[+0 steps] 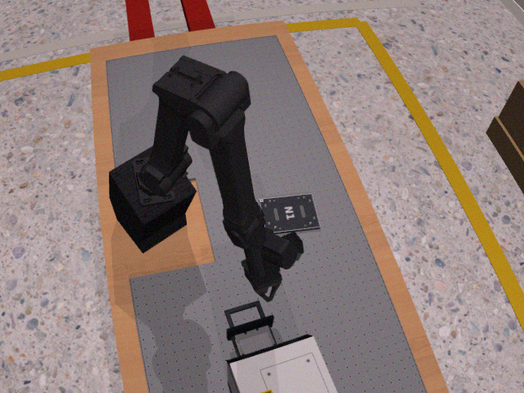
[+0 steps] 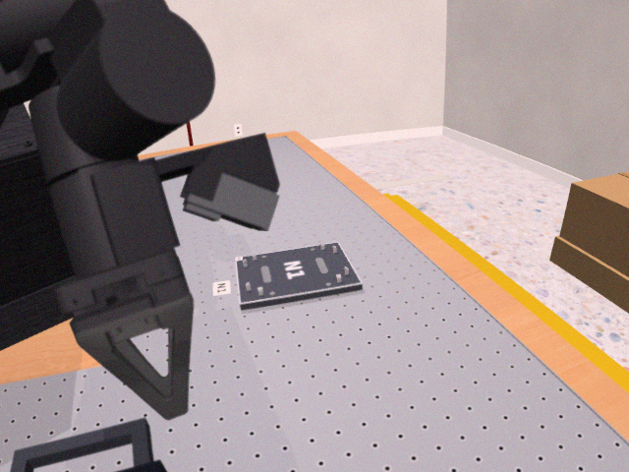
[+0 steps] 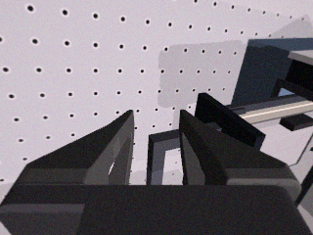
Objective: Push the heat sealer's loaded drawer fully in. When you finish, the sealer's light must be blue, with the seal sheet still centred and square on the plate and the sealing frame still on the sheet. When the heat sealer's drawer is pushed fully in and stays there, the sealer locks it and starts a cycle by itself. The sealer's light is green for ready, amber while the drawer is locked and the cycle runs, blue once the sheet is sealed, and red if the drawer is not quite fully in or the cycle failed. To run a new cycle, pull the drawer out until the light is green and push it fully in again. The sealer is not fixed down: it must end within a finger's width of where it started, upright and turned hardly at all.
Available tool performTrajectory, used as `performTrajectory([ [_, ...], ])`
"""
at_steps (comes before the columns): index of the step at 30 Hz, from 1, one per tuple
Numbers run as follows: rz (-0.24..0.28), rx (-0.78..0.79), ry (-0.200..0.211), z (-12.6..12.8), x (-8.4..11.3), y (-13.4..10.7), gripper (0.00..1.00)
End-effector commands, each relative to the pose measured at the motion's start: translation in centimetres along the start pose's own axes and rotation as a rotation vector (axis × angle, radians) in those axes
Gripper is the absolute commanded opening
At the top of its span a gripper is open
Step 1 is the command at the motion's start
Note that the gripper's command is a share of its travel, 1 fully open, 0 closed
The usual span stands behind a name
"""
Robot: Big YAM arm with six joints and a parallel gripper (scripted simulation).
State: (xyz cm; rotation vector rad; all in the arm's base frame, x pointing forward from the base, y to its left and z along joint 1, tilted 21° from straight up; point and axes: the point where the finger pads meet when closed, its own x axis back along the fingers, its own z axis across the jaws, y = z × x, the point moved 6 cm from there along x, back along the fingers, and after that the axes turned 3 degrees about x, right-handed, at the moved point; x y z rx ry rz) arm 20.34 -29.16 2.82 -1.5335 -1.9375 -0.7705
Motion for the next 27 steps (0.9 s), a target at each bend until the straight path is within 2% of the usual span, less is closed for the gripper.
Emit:
performTrajectory([
  [1,-0.012,0.029,-0.056,2.2,-0.7,0.1,0.3],
  [8,0.058,0.023,-0.271,5.5,0.6,-1.8,0.3],
  [10,0.058,0.023,-0.271,5.5,0.6,-1.8,0.3],
  [12,0.078,0.014,-0.331,6.2,1.2,-2.3,0.3],
  [13,0.083,0.012,-0.347,6.4,1.5,-2.5,0.3],
  [15,0.084,0.012,-0.346,6.6,2.1,-3.0,0.3],
  [16,0.092,0.006,-0.372,6.8,2.4,-3.2,0.3],
  [18,0.093,0.006,-0.371,7.0,3.1,-3.7,0.3],
  [19,0.102,0.0,-0.397,7.1,3.4,-3.9,0.3],
  [20,0.102,0.0,-0.397,7.2,3.8,-4.2,0.3],
  [21,0.11,-0.007,-0.422,7.3,4.1,-4.4,0.3],
  [22,0.11,-0.007,-0.422,7.4,4.4,-4.6,0.3],
  [23,0.119,-0.014,-0.446,7.5,4.8,-4.8,0.3],
  [27,0.119,-0.014,-0.446,7.5,5.4,-5.2,0.3],
])
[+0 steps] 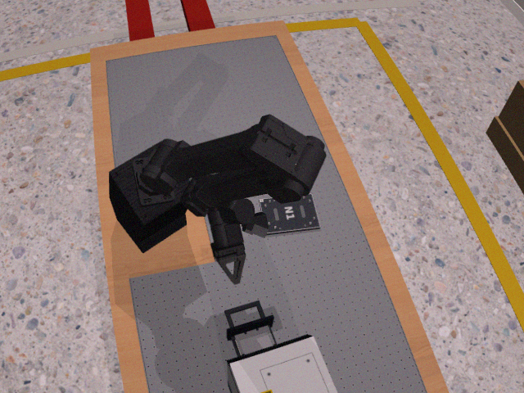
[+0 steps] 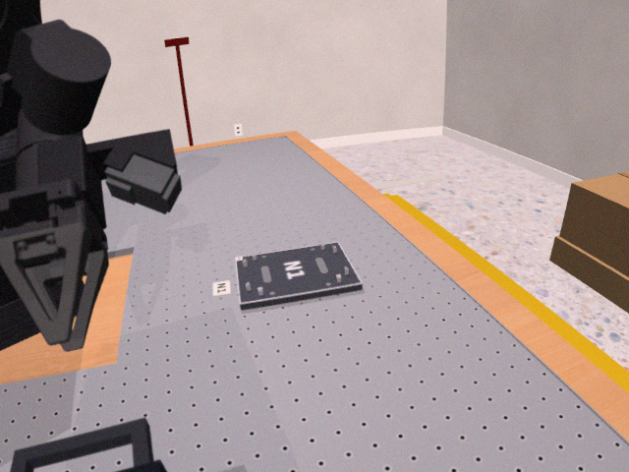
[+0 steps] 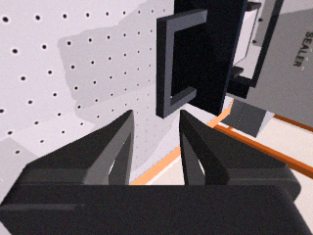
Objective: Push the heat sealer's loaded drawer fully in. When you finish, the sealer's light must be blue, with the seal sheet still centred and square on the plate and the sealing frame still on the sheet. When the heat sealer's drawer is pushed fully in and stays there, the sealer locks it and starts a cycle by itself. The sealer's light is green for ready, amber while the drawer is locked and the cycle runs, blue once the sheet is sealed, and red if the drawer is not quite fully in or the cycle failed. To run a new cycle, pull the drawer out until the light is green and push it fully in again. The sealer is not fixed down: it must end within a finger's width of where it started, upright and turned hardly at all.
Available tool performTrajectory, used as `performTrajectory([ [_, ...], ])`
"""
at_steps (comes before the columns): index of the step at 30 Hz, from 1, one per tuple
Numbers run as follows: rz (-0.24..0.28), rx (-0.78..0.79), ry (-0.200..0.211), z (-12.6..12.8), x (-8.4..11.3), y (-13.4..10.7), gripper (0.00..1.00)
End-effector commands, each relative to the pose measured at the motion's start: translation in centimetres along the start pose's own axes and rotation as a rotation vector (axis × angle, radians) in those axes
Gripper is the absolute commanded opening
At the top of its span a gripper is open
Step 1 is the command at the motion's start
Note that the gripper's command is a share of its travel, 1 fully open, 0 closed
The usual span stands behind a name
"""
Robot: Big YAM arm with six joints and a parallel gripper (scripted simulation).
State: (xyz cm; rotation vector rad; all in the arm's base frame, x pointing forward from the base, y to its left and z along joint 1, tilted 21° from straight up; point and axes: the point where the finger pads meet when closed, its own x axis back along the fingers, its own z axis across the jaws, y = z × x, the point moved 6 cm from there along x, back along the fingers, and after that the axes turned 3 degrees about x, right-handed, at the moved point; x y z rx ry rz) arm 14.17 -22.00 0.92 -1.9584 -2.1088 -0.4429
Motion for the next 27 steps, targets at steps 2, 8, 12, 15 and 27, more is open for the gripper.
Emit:
performTrajectory([
  [2,-0.006,0.019,-0.004,-0.2,1.4,-1.1,0.3],
  [8,-0.009,-0.004,-0.017,-0.4,0.8,-0.5,0.3],
  [12,-0.009,-0.008,-0.029,-0.5,0.2,-0.2,0.3],
  [15,-0.006,-0.009,-0.03,-0.5,-0.1,-0.3,0.3],
  [27,-0.006,-0.008,-0.03,-0.5,-0.7,-0.3,0.3],
])
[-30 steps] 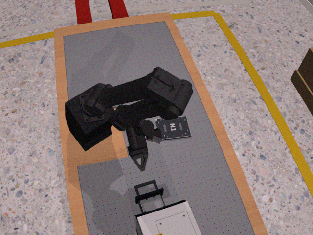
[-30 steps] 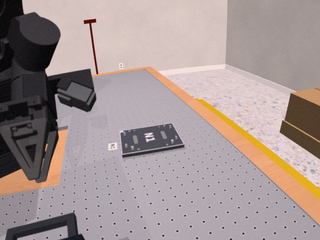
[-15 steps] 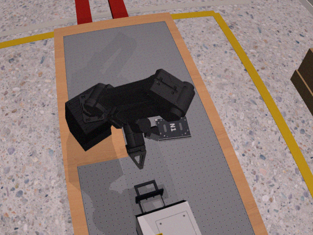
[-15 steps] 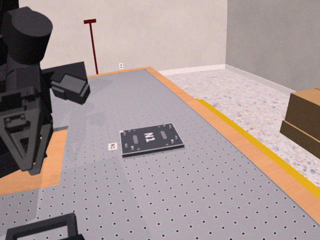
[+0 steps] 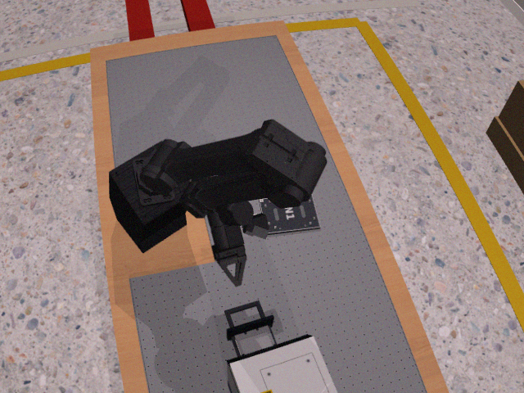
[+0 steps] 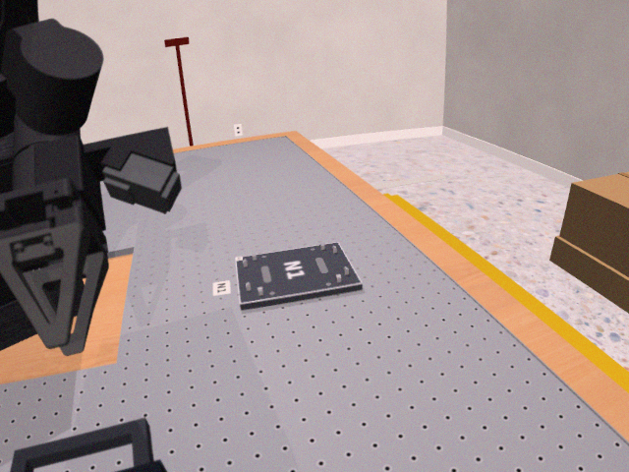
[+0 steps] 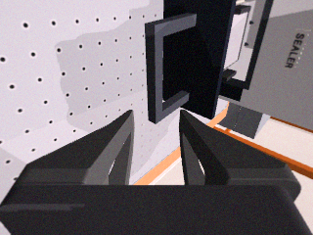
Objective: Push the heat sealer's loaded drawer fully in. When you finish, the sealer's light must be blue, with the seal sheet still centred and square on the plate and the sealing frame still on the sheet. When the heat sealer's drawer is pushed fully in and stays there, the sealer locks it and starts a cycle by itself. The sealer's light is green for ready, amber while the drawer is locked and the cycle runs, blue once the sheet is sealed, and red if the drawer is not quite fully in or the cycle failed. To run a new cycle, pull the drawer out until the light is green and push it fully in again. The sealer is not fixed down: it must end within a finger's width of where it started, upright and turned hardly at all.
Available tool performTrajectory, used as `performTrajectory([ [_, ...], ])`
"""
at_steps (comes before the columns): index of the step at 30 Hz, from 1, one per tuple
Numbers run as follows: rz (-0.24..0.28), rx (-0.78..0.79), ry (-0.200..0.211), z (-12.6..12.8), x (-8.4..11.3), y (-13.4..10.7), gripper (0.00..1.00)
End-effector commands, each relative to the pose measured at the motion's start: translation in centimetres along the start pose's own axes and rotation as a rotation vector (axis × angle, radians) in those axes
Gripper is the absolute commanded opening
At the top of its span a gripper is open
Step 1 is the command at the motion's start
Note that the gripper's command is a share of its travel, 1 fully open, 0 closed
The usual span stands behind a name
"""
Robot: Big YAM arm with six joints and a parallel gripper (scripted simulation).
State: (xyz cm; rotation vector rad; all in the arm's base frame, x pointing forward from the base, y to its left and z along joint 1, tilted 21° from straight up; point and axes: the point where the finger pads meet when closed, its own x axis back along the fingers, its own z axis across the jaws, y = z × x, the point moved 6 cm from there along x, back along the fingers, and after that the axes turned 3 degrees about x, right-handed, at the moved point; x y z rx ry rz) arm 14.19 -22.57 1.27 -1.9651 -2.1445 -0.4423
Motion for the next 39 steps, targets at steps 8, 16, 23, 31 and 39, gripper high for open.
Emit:
performTrajectory([
  [8,0.014,0.014,0.003,0.1,-0.4,-0.7,0.3],
  [16,0.011,0.008,-0.006,0.0,-1.3,-0.3,0.3],
  [23,0.011,0.008,-0.006,0.0,-1.7,-0.4,0.3],
  [31,0.011,0.009,-0.005,0.0,-2.1,-0.4,0.3],
  [39,0.013,0.012,0.0,0.1,-2.7,-0.4,0.3],
])
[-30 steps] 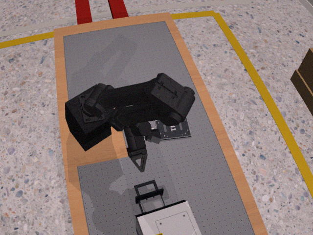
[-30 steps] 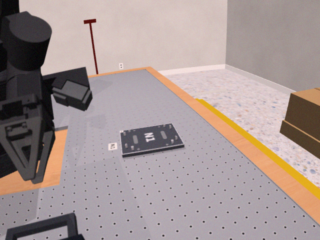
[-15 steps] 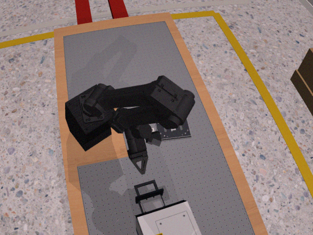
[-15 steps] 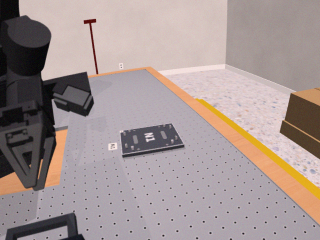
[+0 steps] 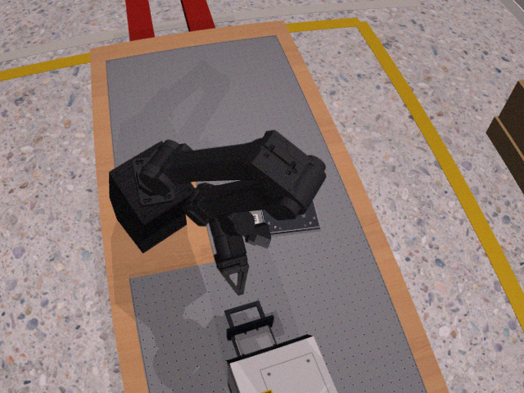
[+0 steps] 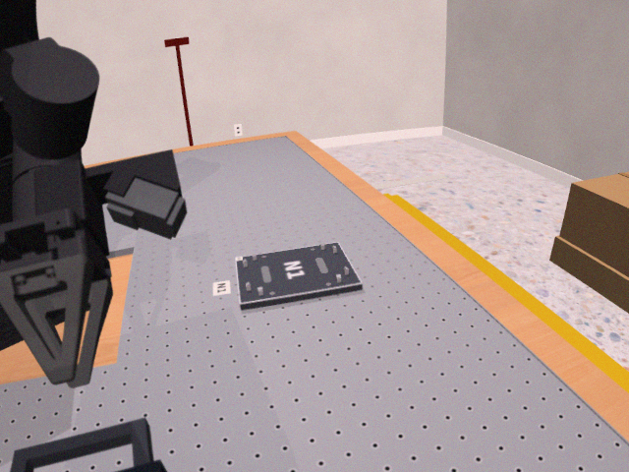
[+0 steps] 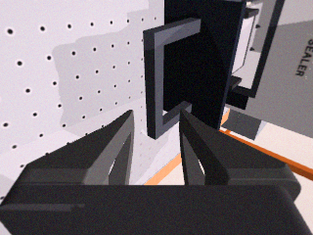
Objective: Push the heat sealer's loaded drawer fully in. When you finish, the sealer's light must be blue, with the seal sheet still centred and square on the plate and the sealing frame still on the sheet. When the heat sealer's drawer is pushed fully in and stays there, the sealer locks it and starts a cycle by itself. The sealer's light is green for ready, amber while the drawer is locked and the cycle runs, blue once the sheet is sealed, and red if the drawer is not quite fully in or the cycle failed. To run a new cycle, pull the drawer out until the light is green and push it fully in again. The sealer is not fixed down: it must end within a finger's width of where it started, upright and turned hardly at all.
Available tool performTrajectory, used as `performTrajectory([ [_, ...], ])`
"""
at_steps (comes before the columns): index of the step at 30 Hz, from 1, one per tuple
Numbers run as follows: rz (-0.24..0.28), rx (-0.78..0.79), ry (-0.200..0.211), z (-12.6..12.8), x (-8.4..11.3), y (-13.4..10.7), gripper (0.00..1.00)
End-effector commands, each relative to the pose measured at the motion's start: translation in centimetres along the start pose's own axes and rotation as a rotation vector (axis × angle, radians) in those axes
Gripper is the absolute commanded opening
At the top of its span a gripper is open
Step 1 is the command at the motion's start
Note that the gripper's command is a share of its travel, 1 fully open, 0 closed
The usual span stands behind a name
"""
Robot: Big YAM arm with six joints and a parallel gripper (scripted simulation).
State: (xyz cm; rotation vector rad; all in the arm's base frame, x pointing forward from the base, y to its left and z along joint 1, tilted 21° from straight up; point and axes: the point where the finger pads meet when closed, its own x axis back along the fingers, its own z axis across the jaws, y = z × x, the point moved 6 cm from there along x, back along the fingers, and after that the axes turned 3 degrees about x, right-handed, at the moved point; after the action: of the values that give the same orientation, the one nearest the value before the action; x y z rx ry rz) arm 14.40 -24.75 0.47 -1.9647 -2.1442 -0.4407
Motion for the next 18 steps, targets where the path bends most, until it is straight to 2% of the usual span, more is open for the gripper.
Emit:
performTrajectory([
  [1,0.013,0.011,0.0,0.1,-0.3,-0.4,0.3],
  [18,0.019,0.023,0.018,0.5,-1.3,-0.5,0.3],
])
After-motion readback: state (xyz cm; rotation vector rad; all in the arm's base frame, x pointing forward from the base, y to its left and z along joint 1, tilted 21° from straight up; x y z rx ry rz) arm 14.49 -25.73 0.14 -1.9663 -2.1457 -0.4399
